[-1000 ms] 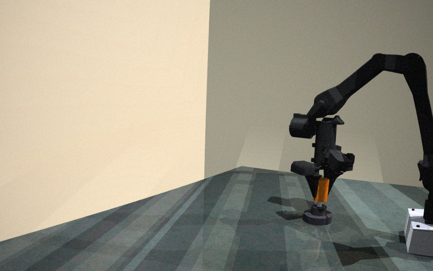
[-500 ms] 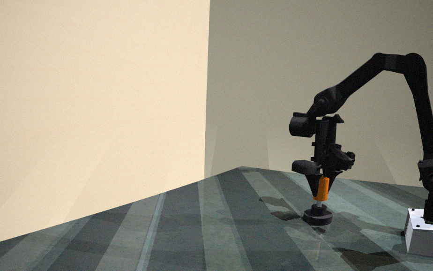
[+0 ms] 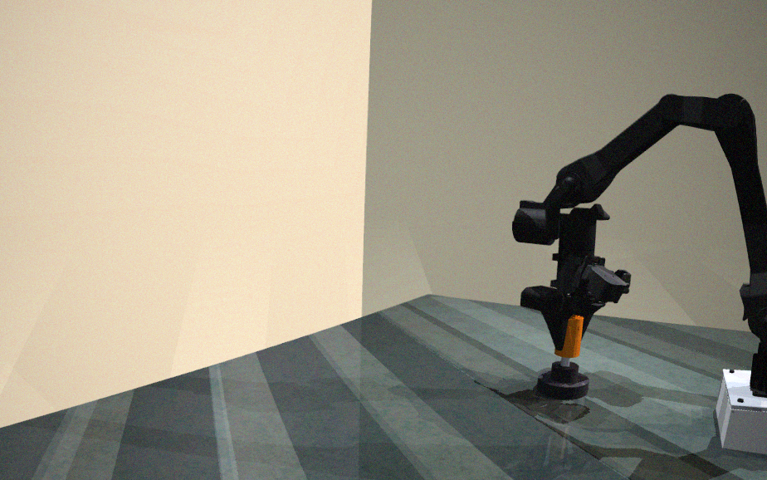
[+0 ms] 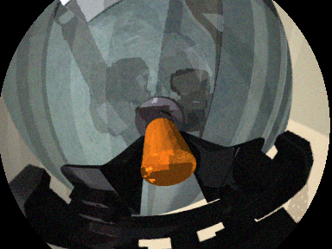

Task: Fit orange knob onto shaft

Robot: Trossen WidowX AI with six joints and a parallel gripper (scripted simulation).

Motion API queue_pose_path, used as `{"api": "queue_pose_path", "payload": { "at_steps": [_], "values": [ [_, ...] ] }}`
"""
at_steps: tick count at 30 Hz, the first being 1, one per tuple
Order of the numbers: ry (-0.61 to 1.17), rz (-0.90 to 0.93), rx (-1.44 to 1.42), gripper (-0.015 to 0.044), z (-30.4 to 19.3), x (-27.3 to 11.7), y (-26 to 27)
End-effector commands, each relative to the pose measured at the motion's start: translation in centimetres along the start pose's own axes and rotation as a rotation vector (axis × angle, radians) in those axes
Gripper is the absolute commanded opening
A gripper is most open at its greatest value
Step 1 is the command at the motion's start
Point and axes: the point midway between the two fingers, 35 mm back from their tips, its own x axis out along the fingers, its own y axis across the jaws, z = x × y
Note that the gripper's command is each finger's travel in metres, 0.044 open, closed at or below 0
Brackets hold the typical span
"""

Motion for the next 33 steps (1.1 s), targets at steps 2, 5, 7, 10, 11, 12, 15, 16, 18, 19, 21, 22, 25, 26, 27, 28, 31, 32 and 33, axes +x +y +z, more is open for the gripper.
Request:
{"api": "queue_pose_path", "payload": {
  "at_steps": [2, 5, 7, 10, 11, 12, 15, 16, 18, 19, 21, 22, 25, 26, 27, 28, 31, 32, 33],
  "values": [
    [0.000, 0.000, -0.007, 0.0000, -0.02, 0.14, -0.01],
    [0.000, 0.000, -0.007, 0.0000, -0.02, 0.19, 0.00],
    [0.000, 0.000, -0.007, 0.0000, -0.02, 0.11, 0.00],
    [0.000, 0.000, -0.007, 0.0000, -0.02, 0.15, 0.00],
    [0.000, 0.000, -0.007, 0.0000, -0.02, 0.15, 0.00],
    [0.000, 0.000, -0.007, 0.0000, -0.02, 0.15, 0.00],
    [0.000, 0.000, -0.007, 0.0000, -0.02, 0.15, 0.00],
    [0.000, 0.000, -0.007, 0.0000, -0.02, 0.15, 0.00],
    [0.000, 0.000, -0.007, 0.0000, -0.01, 0.19, 0.01],
    [0.000, 0.000, -0.007, 0.0000, -0.01, 0.19, 0.01],
    [0.000, 0.000, -0.007, 0.0000, -0.01, 0.19, 0.01],
    [0.000, 0.000, -0.007, 0.0000, 0.00, 0.23, 0.01],
    [0.000, 0.000, -0.007, 0.0000, 0.01, -0.17, 0.02],
    [0.000, 0.000, -0.007, 0.0000, 0.00, -0.23, 0.01],
    [0.000, 0.000, -0.007, 0.0000, -0.02, -0.30, 0.01],
    [0.000, 0.000, -0.007, 0.0000, -0.04, -0.35, 0.00],
    [0.000, 0.000, 0.047, 0.0000, -0.06, -0.36, -0.01],
    [0.000, 0.000, 0.080, 0.0000, -0.07, -0.36, -0.01],
    [0.000, 0.000, 0.122, 0.0000, -0.07, -0.35, -0.01]
  ]
}}
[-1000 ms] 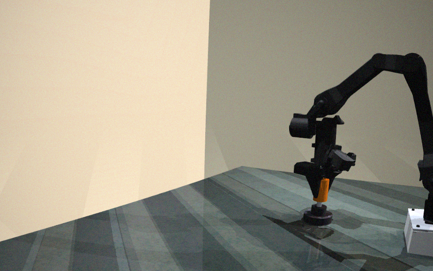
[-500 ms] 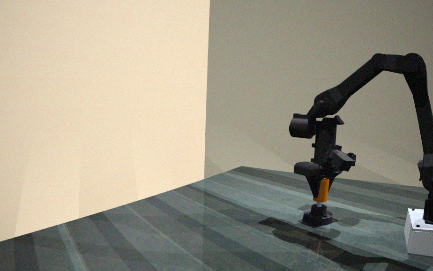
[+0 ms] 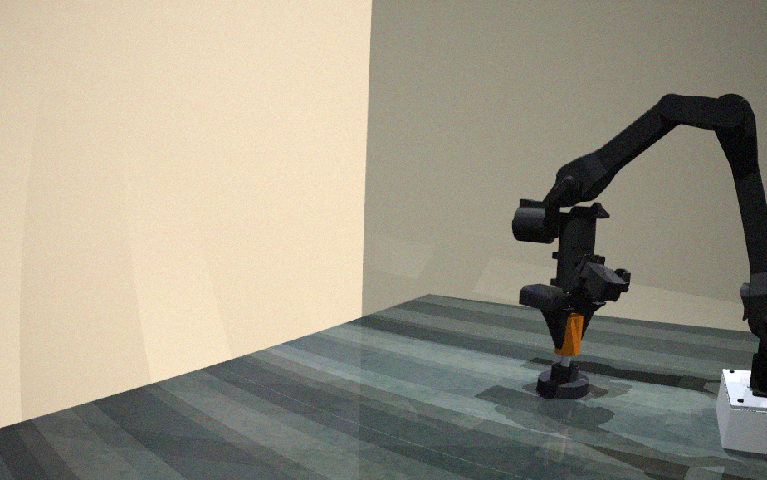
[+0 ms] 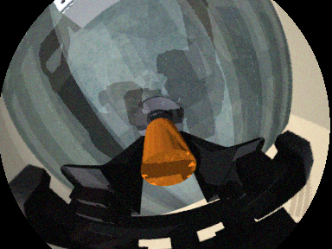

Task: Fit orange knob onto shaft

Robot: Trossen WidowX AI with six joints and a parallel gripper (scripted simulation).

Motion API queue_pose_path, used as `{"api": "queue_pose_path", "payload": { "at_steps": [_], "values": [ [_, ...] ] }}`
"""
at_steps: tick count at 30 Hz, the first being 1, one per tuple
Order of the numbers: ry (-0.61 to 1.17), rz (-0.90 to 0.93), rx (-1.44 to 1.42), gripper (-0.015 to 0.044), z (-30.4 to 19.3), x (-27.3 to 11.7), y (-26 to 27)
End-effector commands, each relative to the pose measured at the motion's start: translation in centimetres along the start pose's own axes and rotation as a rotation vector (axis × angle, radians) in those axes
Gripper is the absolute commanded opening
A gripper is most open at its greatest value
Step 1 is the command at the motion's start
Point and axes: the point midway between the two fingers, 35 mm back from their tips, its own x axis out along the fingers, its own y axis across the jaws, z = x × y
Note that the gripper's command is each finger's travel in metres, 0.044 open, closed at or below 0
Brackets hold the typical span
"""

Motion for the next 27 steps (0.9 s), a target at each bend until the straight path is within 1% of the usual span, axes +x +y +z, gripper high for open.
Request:
{"api": "queue_pose_path", "payload": {
  "at_steps": [1, 27],
  "values": [
    [0.001, 0.000, 0.133, 0.0000, -0.04, -0.11, -0.01],
    [0.001, -0.001, 1.941, 0.0000, -0.05, 0.28, -0.02]
  ]
}}
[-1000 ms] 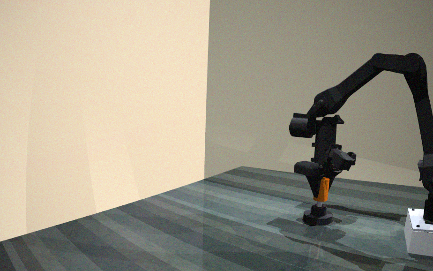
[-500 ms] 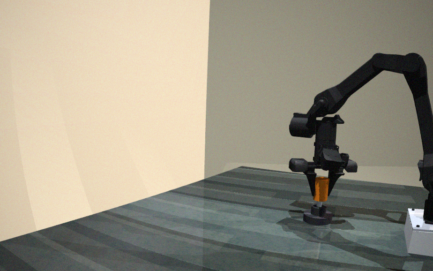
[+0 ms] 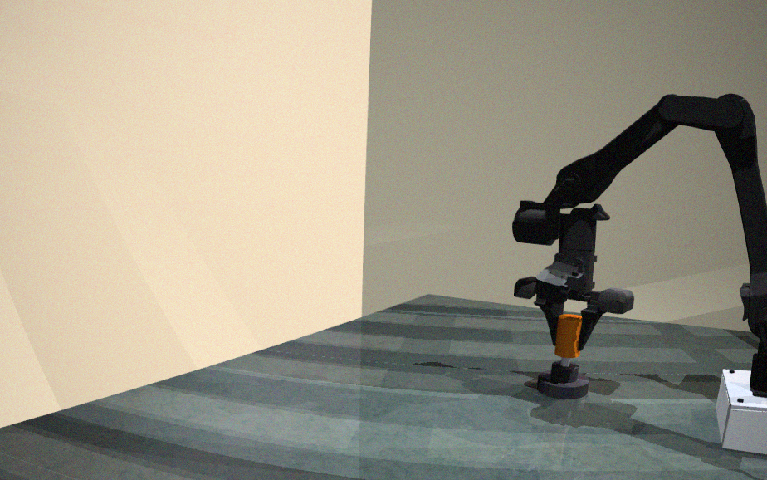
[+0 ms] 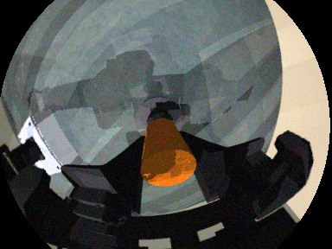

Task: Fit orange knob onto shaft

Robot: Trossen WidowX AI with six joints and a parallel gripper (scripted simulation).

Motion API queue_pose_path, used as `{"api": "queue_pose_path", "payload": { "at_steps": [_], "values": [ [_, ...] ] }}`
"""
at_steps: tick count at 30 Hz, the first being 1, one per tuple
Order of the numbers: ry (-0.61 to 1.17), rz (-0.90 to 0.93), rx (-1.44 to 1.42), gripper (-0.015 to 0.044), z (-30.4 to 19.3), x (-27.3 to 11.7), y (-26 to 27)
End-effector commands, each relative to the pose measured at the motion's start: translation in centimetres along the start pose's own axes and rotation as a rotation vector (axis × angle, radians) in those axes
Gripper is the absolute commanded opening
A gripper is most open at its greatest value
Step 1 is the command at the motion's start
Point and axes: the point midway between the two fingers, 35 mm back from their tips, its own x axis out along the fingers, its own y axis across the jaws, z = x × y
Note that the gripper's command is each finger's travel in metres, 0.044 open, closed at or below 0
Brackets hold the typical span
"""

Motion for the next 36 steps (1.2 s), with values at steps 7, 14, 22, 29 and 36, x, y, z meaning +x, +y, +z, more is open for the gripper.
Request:
{"api": "queue_pose_path", "payload": {
  "at_steps": [7, 14, 22, 29, 36],
  "values": [
    [0.000, -0.001, 1.134, 0.0000, 0.01, -0.18, -0.21],
    [0.000, -0.001, 1.488, 0.0000, 0.02, -0.30, -0.18],
    [0.000, -0.001, 1.797, 0.0000, 0.00, -0.31, 0.13],
    [0.000, -0.001, 1.797, 0.0000, -0.02, -0.26, 0.24],
    [0.000, -0.001, 1.797, 0.0000, -0.04, -0.20, 0.12]
  ]
}}
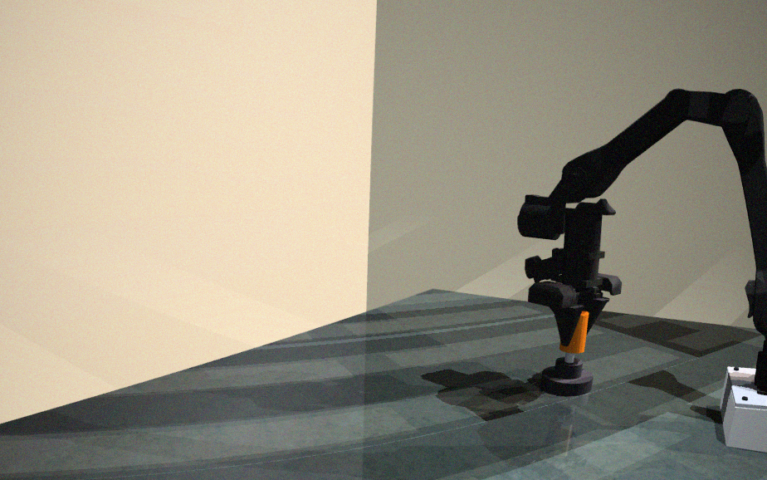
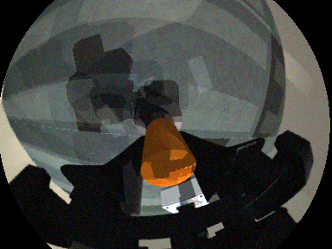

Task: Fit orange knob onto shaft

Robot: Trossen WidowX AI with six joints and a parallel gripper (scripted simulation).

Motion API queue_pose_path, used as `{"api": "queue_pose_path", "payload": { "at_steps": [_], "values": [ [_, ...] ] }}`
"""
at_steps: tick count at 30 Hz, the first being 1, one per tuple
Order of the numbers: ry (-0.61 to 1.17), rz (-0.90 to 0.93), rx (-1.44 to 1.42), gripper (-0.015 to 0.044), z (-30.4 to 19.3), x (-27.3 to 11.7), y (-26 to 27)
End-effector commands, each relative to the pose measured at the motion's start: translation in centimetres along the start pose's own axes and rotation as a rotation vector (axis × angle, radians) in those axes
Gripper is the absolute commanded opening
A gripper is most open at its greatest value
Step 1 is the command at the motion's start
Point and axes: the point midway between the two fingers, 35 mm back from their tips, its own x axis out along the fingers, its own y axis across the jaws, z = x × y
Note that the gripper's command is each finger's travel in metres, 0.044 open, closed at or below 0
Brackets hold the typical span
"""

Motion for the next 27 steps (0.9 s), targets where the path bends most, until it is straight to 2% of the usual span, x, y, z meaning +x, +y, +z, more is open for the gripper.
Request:
{"api": "queue_pose_path", "payload": {
  "at_steps": [1, 27],
  "values": [
    [0.000, -0.001, 0.077, 0.0000, 0.01, -0.01, -0.02],
    [0.000, -0.001, 0.078, 0.0000, 0.02, 0.30, -0.01]
  ]
}}
